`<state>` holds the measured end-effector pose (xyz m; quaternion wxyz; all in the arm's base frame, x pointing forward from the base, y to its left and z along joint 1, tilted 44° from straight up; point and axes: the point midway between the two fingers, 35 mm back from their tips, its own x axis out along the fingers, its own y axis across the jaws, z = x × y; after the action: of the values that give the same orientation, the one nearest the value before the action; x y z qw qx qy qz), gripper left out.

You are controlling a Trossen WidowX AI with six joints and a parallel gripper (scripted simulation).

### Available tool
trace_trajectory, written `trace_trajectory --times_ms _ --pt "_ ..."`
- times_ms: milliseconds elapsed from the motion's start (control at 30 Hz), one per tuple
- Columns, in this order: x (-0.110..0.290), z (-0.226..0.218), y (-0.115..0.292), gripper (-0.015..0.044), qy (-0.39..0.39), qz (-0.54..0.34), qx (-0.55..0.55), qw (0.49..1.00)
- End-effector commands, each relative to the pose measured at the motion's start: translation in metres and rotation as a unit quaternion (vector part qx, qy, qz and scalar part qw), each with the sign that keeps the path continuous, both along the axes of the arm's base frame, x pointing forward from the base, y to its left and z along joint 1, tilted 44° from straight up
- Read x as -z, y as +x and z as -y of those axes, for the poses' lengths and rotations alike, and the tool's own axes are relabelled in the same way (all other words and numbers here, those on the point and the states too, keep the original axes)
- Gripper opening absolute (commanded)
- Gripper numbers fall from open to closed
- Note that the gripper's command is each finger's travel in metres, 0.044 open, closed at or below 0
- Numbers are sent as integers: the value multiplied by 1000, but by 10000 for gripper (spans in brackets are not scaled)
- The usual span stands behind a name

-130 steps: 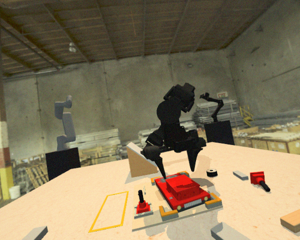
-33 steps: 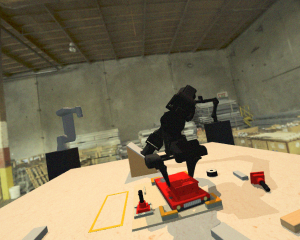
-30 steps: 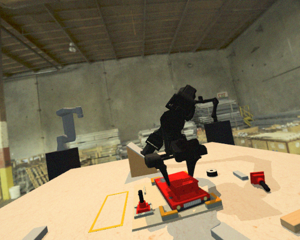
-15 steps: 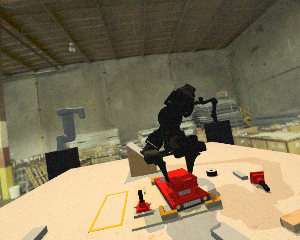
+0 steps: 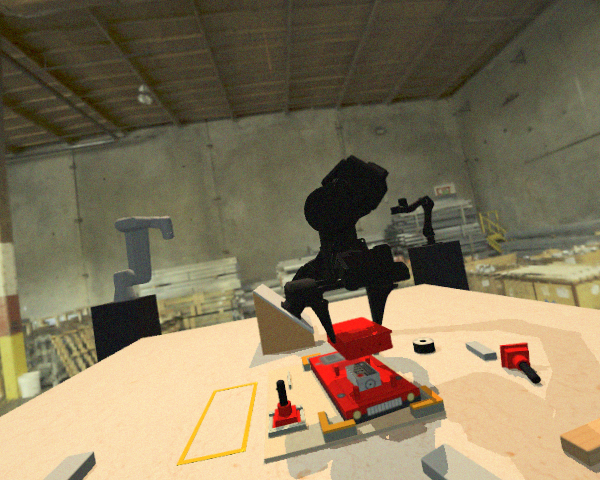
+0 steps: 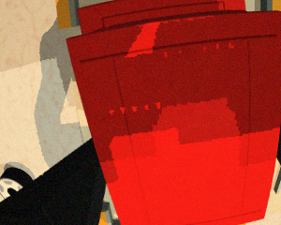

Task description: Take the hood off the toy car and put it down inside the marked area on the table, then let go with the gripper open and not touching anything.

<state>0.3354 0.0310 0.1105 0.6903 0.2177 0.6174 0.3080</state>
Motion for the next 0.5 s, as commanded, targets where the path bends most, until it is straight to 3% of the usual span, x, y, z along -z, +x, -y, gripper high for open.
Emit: trace_trajectory --times_ms 0,133,467 --pt "-13 12 0 0 -4 5 0 1000" --pt "-4 11 1 0 -2 3 3 1000" --pt "45 72 6 0 -14 3 5 1000"
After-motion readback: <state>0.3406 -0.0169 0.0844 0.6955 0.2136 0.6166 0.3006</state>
